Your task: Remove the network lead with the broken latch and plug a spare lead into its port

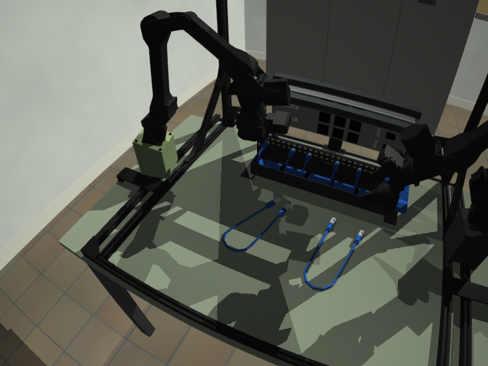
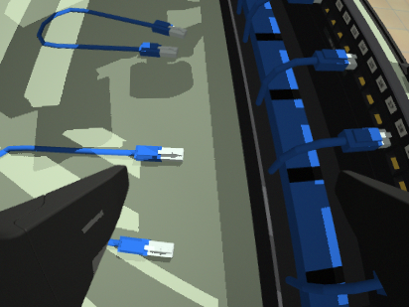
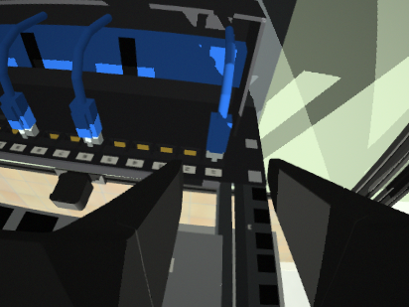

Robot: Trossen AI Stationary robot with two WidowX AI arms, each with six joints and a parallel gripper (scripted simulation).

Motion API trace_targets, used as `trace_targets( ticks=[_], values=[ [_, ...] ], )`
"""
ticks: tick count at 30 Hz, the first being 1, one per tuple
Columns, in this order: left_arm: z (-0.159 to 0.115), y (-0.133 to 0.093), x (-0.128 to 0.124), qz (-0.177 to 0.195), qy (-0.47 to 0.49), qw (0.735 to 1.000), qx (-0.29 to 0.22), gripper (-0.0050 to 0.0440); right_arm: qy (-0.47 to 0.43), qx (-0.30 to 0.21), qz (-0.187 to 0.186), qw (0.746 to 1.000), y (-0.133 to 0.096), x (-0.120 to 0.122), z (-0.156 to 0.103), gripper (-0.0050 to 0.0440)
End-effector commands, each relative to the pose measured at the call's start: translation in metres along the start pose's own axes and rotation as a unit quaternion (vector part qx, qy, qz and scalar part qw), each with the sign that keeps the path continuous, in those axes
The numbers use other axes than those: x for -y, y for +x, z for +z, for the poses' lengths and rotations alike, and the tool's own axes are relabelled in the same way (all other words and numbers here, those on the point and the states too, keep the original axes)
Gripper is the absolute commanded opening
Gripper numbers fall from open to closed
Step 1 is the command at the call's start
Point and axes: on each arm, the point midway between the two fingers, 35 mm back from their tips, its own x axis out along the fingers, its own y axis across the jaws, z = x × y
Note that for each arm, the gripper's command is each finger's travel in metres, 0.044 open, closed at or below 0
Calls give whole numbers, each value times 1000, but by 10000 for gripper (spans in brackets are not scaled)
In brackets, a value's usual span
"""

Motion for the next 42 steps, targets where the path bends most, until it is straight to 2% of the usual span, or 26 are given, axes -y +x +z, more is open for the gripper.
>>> trace_targets(
  ticks=[1,9,10,26,27,42],
  values=[
    [0,0,0,0,0,1000,0,440,15,-5,-4,1000,4,0,0,176],
    [0,0,0,0,0,1000,0,440,15,-5,-4,1000,4,0,0,176],
    [0,0,0,0,0,1000,0,440,64,-23,-13,998,13,-1,-1,176],
    [0,0,0,0,0,1000,0,440,64,-23,-13,998,13,-1,-1,176],
    [0,0,0,0,0,1000,0,440,64,-23,-13,998,72,0,-4,176],
    [0,0,0,0,0,1000,0,440,64,-23,-13,998,72,0,-4,176]
  ],
)
